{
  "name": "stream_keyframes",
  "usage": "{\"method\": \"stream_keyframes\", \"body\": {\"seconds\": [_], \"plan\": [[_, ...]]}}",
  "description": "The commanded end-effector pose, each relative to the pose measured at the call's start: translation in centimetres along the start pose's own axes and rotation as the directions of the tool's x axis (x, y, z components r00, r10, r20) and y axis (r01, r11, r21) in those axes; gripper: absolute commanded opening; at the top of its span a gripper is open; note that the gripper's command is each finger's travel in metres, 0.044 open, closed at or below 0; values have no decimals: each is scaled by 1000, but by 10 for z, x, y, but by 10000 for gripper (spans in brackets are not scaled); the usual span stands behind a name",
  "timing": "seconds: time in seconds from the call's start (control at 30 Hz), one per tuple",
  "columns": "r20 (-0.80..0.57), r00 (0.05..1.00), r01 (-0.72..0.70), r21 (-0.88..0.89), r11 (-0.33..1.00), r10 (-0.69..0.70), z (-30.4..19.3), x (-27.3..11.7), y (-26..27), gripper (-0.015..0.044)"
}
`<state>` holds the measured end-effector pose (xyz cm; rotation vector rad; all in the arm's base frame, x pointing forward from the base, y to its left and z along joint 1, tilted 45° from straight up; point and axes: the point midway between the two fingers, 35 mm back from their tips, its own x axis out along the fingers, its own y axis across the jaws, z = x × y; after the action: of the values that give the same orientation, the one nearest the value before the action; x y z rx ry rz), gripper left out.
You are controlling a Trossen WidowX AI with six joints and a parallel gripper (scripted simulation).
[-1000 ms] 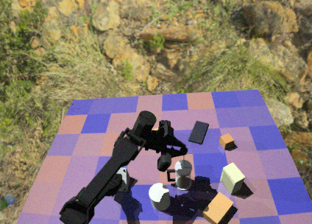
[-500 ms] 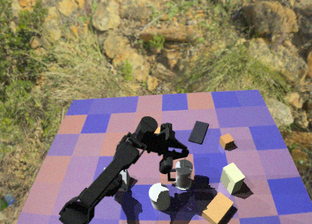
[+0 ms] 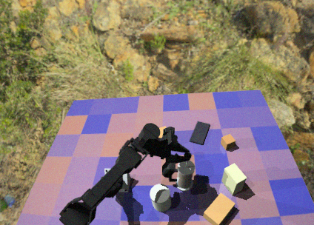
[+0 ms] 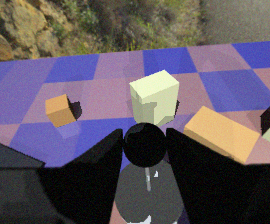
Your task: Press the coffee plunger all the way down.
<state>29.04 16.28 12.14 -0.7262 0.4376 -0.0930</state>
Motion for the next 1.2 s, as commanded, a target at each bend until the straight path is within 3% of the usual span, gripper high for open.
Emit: {"method": "stream_keyframes", "body": {"seconds": [0.0, 1.17], "plan": [[-53, 999, 9, -54, 999, -12, -30, 11, -1, 114], [-46, 999, 15, -55, 998, -18, -38, 30, -4, 114]]}}
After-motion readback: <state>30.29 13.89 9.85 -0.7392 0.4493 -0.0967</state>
